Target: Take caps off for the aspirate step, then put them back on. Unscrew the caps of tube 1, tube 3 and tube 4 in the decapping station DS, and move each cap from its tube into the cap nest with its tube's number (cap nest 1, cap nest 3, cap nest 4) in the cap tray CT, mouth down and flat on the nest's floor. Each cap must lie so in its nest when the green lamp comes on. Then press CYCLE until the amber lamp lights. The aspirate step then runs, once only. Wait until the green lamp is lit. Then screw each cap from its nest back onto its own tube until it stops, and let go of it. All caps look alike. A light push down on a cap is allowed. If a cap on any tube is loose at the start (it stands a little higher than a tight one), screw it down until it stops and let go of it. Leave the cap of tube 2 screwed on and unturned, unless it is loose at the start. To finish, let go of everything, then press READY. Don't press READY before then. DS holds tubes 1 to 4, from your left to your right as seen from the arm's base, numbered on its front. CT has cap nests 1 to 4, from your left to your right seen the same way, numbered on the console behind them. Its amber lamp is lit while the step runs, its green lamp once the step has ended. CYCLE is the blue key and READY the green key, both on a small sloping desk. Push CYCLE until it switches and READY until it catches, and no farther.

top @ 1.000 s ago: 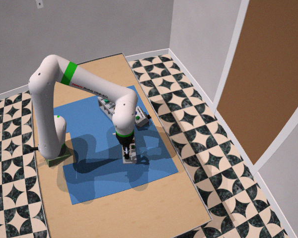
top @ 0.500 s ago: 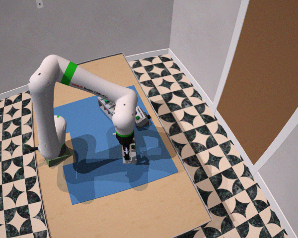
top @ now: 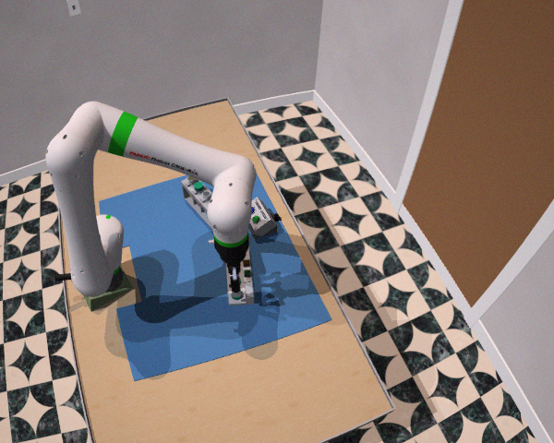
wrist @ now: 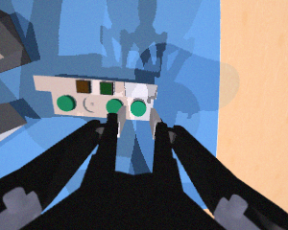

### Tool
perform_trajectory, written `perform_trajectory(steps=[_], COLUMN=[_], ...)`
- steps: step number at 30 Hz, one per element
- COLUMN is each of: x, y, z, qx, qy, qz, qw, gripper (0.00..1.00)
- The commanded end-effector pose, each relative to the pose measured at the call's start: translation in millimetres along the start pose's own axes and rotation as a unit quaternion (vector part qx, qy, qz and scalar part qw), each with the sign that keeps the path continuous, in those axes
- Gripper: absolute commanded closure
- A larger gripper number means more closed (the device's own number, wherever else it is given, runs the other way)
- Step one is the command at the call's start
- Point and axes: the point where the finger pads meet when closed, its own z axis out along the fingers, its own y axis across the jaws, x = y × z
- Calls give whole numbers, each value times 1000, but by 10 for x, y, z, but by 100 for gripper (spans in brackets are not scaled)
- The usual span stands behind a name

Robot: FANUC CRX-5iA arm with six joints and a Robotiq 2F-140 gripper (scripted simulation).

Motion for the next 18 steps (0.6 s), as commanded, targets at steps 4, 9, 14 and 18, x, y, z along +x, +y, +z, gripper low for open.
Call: perform_trajectory(steps=[4,9,14,18], x=[1,1,1,1], y=[0,0,0,0], z=[-335,-585,-735,-935], qx=[0,0,0,0], qy=[0,0,0,0], qz=[0,0,0,0], qw=[1000,1000,1000,1000], gripper=[71,71,71,71])
